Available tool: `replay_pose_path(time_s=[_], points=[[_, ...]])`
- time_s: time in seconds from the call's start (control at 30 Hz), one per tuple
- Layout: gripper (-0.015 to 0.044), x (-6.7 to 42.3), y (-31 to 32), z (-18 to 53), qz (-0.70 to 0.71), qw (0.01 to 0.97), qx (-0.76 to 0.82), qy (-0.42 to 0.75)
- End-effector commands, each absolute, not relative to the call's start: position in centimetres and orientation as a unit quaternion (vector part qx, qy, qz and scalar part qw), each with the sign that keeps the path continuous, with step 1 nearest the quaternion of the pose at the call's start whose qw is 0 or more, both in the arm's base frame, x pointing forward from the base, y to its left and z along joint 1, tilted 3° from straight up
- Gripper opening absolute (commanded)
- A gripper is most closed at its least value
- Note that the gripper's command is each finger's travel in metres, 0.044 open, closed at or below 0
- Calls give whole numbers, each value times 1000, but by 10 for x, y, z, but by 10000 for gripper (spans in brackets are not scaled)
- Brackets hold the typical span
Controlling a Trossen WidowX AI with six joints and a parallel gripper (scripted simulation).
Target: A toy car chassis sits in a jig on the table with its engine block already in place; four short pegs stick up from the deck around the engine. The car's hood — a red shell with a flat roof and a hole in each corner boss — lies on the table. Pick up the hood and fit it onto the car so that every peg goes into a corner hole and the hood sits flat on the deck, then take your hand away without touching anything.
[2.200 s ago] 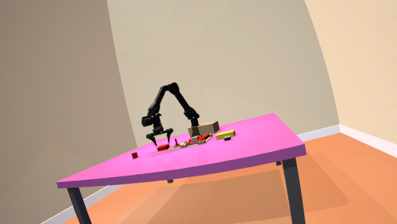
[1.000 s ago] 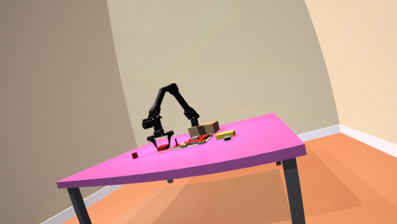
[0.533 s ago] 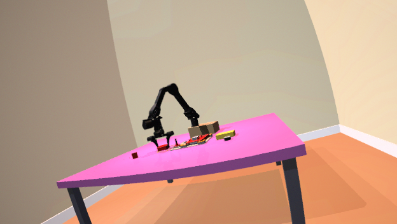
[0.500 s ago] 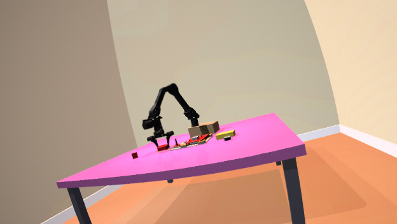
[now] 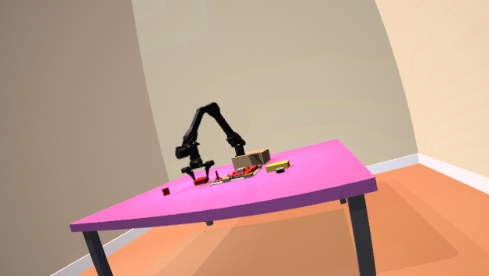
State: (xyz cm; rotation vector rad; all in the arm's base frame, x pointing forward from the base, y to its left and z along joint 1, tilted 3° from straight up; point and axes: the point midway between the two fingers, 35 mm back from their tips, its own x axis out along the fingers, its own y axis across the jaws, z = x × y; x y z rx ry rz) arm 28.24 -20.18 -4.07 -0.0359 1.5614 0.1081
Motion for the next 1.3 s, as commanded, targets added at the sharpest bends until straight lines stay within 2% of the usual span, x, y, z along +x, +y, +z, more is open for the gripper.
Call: replay_pose_path(time_s=[0.0, 0.8, 1.27], points=[[0, 285, -204, -28, 45, 713, -20, 699], [0, 284, -207, 43, 45, 713, -20, 699], [0, 296, -187, 47, 40, 711, -9, 702]])
